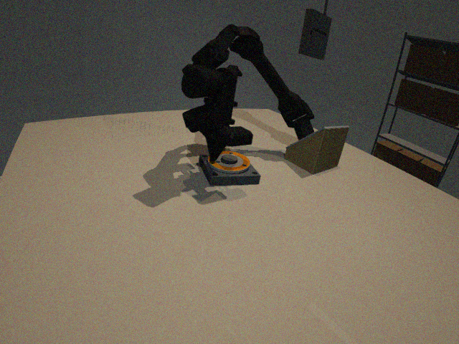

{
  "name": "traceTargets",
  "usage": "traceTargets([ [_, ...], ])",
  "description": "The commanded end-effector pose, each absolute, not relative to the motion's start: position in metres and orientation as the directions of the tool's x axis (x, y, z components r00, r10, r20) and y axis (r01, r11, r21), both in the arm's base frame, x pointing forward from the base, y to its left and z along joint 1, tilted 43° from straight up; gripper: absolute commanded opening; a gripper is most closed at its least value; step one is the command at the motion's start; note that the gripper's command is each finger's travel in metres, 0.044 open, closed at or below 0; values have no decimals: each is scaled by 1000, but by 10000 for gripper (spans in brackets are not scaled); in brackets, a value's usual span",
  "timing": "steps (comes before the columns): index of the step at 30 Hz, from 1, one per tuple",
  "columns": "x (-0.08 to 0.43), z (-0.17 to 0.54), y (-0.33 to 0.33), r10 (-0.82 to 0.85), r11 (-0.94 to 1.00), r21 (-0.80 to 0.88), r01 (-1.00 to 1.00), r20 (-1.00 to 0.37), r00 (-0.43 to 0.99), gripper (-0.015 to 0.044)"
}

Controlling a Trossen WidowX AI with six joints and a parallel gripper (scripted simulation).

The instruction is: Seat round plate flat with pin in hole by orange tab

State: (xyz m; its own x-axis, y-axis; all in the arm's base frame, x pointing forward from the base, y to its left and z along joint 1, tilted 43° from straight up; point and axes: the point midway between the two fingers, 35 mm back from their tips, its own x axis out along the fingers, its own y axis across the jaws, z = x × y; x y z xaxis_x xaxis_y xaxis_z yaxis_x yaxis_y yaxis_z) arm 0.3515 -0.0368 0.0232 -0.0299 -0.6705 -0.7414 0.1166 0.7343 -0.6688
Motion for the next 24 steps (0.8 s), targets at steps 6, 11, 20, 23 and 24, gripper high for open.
traceTargets([
  [6, 349, 28, -46, -677, 728, -676, 116, -735, -34, 0],
  [11, 349, 30, -47, -677, 728, -676, 116, -735, -34, 0],
  [20, 346, 35, -53, -678, 727, -676, 116, -735, -34, 0],
  [23, 345, 37, -55, -678, 727, -677, 116, -734, -34, 0],
  [24, 344, 37, -55, -678, 727, -677, 116, -734, -34, 0],
])
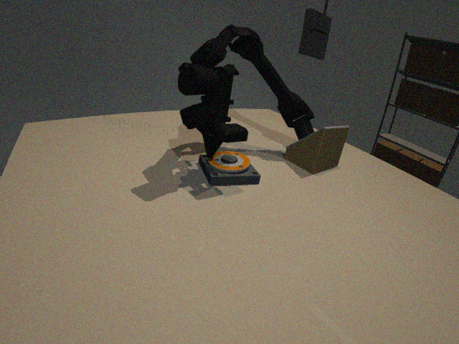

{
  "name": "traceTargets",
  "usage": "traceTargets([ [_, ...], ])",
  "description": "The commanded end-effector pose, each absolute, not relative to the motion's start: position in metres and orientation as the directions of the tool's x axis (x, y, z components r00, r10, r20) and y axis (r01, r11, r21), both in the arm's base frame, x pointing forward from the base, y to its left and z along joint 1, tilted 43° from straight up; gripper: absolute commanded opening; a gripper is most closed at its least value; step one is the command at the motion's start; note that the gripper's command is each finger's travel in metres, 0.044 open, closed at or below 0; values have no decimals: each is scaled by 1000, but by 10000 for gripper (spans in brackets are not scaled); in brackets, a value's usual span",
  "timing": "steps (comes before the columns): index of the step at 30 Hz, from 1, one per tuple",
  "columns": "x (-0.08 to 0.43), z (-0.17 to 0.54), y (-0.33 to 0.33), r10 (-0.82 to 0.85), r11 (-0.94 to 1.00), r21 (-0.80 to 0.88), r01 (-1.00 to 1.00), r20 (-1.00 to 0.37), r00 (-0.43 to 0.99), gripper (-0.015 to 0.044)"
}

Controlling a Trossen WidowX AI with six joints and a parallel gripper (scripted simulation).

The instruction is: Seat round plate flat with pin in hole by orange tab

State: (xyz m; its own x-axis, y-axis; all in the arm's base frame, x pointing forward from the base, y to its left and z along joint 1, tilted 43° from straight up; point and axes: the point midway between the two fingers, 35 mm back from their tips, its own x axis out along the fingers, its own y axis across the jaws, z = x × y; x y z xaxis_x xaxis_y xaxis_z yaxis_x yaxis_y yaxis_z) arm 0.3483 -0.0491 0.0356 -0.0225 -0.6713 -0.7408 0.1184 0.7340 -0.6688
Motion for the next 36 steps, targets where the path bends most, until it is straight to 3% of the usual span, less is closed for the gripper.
traceTargets([
  [1, 344, 37, -56, -678, 727, -677, 116, -734, -34, 0],
  [36, 320, 54, -69, -679, 726, -678, 115, -734, -36, 0],
])
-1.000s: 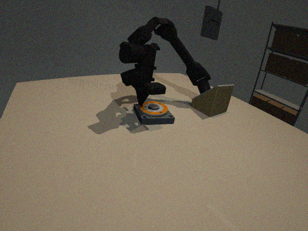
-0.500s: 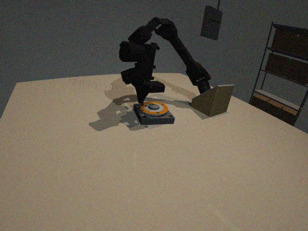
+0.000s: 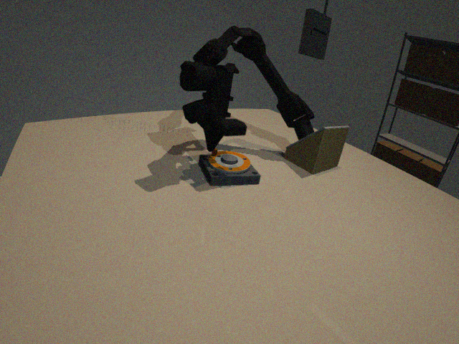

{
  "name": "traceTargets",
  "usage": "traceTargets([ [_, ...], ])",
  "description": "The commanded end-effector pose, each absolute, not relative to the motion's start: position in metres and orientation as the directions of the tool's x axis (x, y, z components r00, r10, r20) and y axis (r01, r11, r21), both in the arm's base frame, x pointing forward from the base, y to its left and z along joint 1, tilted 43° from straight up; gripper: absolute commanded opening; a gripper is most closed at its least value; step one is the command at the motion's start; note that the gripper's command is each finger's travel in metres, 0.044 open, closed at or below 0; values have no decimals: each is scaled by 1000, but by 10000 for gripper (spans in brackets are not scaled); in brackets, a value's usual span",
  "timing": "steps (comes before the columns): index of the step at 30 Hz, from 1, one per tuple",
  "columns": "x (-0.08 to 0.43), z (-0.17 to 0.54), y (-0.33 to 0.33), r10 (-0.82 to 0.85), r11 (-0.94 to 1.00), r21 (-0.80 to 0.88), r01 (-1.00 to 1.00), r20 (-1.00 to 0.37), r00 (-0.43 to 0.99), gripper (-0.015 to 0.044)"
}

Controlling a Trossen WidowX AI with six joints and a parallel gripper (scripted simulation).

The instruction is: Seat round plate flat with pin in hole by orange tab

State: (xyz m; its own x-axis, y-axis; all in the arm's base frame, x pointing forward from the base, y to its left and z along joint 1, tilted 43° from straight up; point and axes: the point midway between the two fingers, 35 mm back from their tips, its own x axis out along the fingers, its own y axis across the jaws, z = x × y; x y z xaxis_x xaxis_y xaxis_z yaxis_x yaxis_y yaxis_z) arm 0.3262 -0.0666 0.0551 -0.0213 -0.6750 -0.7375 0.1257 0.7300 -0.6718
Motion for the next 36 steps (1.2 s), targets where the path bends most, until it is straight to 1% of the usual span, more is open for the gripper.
traceTargets([
  [1, 319, 55, -70, -679, 726, -678, 115, -734, -36, 0],
  [36, 295, 60, -70, -679, 726, -678, 113, -734, -37, 0],
])
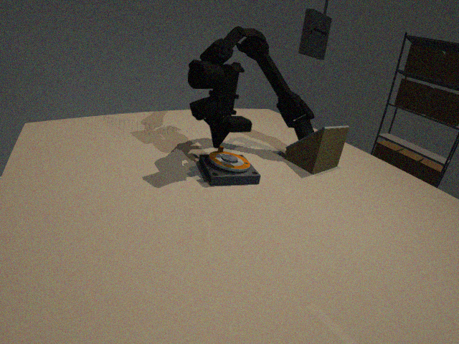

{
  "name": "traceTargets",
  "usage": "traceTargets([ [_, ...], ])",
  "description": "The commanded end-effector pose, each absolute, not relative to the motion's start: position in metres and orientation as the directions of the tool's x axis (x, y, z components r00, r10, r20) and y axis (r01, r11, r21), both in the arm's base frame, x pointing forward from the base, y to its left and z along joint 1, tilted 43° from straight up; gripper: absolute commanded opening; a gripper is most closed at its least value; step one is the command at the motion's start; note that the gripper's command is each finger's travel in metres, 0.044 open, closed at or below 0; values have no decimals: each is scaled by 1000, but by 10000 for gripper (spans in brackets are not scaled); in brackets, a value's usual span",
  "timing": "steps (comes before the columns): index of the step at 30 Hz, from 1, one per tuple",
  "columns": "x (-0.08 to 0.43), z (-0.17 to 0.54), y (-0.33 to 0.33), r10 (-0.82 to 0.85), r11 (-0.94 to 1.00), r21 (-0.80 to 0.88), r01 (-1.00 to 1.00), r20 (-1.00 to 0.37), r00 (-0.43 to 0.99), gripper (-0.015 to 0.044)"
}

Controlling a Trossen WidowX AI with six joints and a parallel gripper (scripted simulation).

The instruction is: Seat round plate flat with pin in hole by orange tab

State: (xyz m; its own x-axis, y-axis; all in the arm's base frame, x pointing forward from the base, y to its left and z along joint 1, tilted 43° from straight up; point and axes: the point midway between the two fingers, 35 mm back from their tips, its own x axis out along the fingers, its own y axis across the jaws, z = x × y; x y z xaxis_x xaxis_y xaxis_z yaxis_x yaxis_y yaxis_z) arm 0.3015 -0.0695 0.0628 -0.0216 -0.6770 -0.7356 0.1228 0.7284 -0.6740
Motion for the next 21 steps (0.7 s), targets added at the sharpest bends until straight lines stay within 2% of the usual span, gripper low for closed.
traceTargets([
  [1, 295, 60, -70, -679, 726, -678, 113, -734, -37, 0],
  [21, 289, 59, -70, -679, 727, -678, 113, -734, -37, 0],
])
